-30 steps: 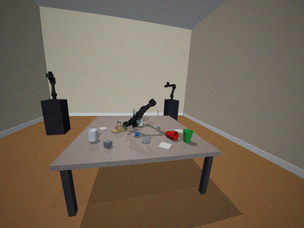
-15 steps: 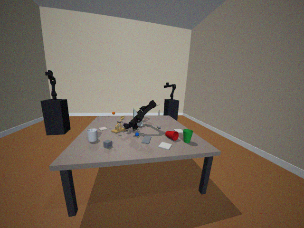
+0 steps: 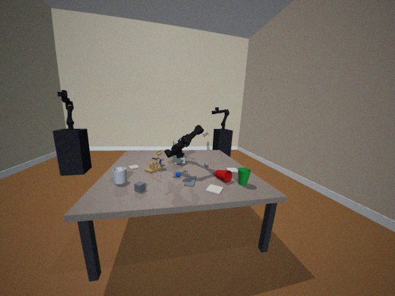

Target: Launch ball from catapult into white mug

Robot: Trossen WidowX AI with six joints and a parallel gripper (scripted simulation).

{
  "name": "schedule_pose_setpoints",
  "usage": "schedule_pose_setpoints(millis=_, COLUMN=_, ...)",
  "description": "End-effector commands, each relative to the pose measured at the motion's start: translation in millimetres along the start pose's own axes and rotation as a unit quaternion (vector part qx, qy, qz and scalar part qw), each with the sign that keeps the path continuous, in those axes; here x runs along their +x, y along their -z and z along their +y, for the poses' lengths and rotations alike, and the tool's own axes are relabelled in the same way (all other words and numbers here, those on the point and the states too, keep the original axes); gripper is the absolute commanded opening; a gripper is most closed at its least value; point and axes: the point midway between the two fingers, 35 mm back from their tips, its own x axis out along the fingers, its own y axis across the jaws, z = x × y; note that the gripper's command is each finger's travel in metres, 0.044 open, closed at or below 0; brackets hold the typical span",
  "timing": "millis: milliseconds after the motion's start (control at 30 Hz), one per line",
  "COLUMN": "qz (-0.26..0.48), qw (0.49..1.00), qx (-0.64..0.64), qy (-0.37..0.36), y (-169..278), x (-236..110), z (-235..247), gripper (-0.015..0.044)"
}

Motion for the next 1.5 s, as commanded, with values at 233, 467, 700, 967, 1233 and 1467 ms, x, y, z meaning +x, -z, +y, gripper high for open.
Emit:
schedule_pose_setpoints(millis=233, qz=-0.086, qw=0.984, qx=0.149, qy=0.037, y=8, x=8, z=-56, gripper=0.0341)
schedule_pose_setpoints(millis=467, qz=-0.146, qw=0.956, qx=0.247, qy=0.057, y=18, x=9, z=-94, gripper=0.0440)
schedule_pose_setpoints(millis=700, qz=-0.208, qw=0.915, qx=0.337, qy=0.074, y=35, x=8, z=-130, gripper=0.0440)
schedule_pose_setpoints(millis=967, qz=-0.279, qw=0.852, qx=0.434, qy=0.084, y=59, x=7, z=-171, gripper=0.0440)
schedule_pose_setpoints(millis=1233, qz=-0.351, qw=0.775, qx=0.519, qy=0.083, y=87, x=7, z=-207, gripper=0.0440)
schedule_pose_setpoints(millis=1467, qz=-0.412, qw=0.699, qx=0.579, qy=0.076, y=116, x=6, z=-234, gripper=0.0440)
